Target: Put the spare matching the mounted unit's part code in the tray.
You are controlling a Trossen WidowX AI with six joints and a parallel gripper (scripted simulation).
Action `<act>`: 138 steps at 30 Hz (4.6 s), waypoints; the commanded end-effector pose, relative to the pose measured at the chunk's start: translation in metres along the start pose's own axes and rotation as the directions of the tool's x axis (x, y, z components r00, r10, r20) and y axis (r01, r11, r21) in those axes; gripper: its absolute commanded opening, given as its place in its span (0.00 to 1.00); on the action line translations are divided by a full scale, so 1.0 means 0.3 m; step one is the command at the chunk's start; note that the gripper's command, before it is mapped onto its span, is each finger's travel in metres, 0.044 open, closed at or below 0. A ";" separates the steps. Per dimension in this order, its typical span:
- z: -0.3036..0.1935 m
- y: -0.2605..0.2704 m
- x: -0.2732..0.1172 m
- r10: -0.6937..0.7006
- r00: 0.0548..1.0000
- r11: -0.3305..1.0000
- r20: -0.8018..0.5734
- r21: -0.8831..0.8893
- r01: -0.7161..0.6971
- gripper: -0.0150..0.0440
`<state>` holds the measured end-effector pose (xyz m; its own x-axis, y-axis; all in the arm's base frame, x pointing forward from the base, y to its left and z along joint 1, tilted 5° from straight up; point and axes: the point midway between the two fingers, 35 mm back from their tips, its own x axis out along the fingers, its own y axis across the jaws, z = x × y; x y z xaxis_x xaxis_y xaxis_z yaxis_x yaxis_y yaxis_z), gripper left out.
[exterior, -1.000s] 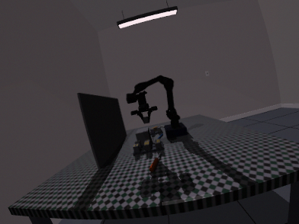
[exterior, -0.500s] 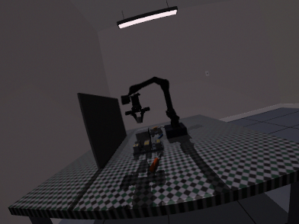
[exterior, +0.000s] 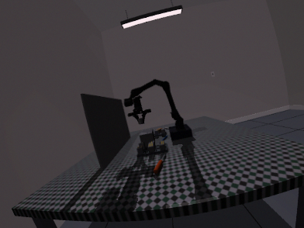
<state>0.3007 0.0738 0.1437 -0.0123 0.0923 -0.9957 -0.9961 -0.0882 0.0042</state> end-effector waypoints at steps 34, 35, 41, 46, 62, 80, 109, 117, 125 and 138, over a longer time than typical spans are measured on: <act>-0.698 -0.159 0.009 0.011 0.999 0.997 -0.042 -0.081 -0.014 0.25; -0.698 -0.159 0.009 0.011 0.999 0.997 -0.042 -0.081 -0.014 0.25; -0.699 -0.160 0.016 0.011 0.999 0.997 -0.042 -0.081 -0.014 0.25; -0.702 -0.163 0.031 0.011 0.999 0.997 -0.042 -0.081 -0.014 0.25; -0.708 -0.171 0.080 0.010 0.999 0.997 -0.042 -0.081 -0.014 0.25; -0.714 -0.177 0.135 0.010 0.999 0.997 -0.042 -0.082 -0.014 0.25; -0.720 -0.182 0.223 0.010 0.999 0.997 -0.042 -0.082 -0.013 0.25; -0.721 -0.183 0.247 0.010 0.999 0.997 -0.042 -0.082 -0.013 0.25; -0.722 -0.182 0.272 0.010 0.999 0.997 -0.042 -0.082 -0.013 0.25; -0.723 -0.181 0.311 0.010 0.999 0.997 -0.042 -0.082 -0.013 0.25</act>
<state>0.3731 -0.1280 0.0343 -0.0165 0.0536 -0.9984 -0.9849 -0.1728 0.0070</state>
